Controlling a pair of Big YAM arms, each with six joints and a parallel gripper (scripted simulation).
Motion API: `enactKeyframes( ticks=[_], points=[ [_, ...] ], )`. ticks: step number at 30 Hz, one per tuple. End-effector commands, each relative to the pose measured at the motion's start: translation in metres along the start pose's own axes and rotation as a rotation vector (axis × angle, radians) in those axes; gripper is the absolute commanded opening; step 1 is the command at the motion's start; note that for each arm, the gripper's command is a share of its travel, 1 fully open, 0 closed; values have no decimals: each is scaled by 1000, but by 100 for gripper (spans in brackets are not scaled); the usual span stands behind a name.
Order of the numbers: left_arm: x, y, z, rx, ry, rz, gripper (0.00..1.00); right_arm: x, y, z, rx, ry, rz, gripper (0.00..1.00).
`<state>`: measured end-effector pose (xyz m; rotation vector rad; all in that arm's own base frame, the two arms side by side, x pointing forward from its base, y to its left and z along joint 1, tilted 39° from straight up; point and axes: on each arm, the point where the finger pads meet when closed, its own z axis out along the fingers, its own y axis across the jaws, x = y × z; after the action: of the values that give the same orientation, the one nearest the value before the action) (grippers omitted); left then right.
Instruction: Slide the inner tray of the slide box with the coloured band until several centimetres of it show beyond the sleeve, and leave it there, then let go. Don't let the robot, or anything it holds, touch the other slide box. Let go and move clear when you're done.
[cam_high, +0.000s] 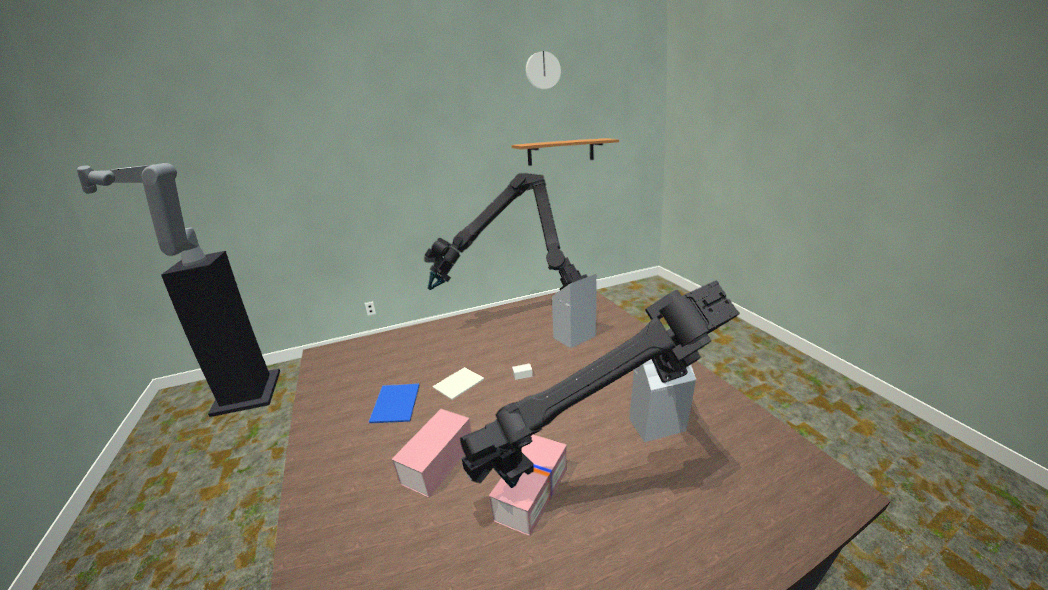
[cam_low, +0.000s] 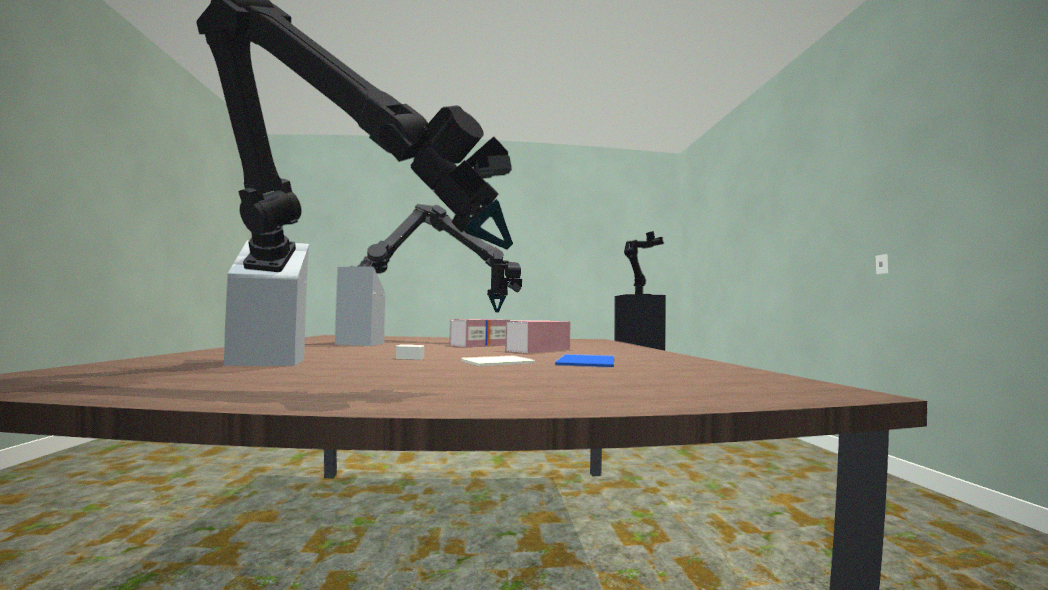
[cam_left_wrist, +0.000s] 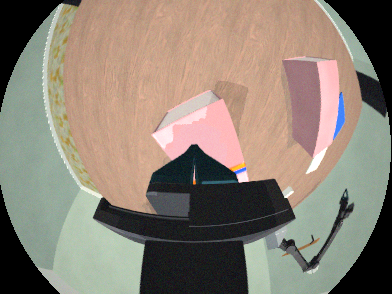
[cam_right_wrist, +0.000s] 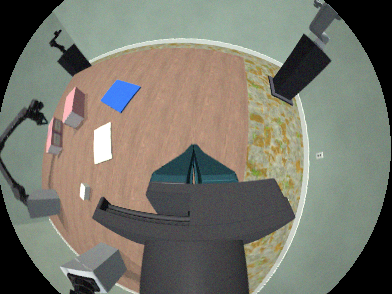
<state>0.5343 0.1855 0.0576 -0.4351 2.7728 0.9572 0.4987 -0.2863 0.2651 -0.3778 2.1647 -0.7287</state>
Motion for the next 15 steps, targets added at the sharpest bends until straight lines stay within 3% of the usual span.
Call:
enactKeyframes(
  ticks=[1, 8, 11, 15],
  points=[
    [-9, 4, 2, -2, -5, -26, 0, -27, 11, 33, -24, -43, -15, 0],
    [-9, 4, 2, -2, -5, -26, 0, -55, 63, 86, -95, -90, -51, 0],
    [-9, 4, 2, -2, -5, -26, 0, -52, 68, 93, -103, -85, -51, 0],
    [-9, 4, 2, -2, -5, -26, 0, -69, 112, 121, -156, -115, -80, 0]
  ],
)
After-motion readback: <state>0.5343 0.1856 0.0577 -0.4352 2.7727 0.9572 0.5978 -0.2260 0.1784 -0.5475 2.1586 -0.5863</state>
